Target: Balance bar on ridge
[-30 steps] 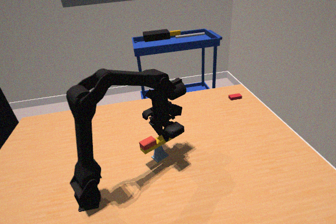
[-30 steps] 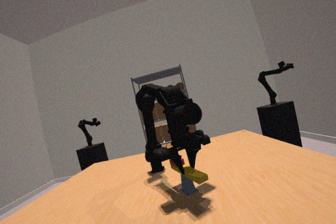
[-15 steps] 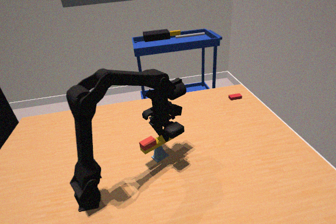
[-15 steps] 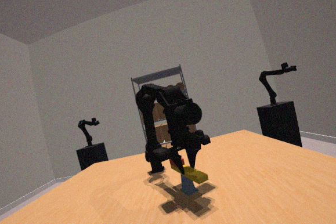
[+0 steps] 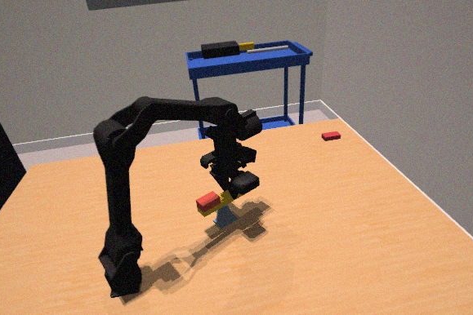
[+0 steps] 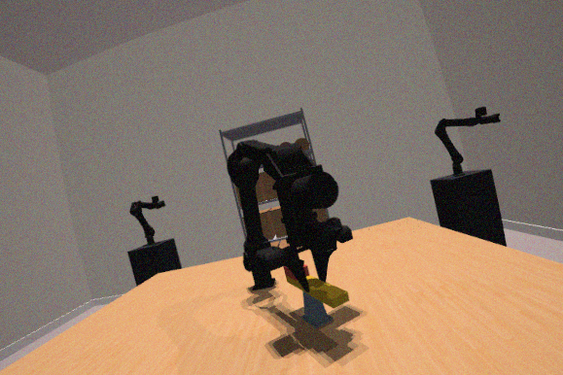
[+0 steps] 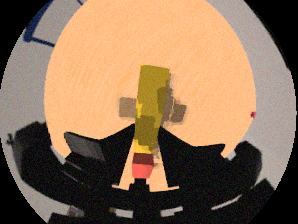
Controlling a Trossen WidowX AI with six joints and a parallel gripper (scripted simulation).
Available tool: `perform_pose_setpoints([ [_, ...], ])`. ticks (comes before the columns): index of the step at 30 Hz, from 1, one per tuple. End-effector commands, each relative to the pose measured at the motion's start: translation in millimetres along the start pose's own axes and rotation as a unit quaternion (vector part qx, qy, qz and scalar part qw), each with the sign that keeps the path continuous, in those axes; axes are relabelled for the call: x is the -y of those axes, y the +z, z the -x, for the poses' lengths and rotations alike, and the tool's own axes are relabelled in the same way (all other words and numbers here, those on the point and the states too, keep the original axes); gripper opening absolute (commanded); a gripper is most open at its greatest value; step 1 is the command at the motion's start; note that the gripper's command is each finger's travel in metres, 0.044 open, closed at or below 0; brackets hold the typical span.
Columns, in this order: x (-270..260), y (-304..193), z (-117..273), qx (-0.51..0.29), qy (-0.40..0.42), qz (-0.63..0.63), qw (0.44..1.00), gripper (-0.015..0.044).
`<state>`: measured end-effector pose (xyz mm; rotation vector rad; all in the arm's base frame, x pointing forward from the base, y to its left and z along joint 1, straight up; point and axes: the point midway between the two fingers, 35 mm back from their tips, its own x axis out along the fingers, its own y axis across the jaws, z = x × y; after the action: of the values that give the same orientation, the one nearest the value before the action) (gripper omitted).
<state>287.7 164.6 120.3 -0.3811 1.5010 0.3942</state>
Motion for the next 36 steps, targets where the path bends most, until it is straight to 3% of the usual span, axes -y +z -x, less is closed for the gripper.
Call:
perform_pose_setpoints([
  [1,0.0,0.0,0.0,0.0,0.0,0.0,1.0,0.0],
  [28,0.0,0.0,0.0,0.0,0.0,0.0,1.0,0.0],
  [34,0.0,0.0,0.0,0.0,0.0,0.0,1.0,0.0157],
  [36,0.0,0.0,0.0,0.0,0.0,0.0,1.0,0.0167],
])
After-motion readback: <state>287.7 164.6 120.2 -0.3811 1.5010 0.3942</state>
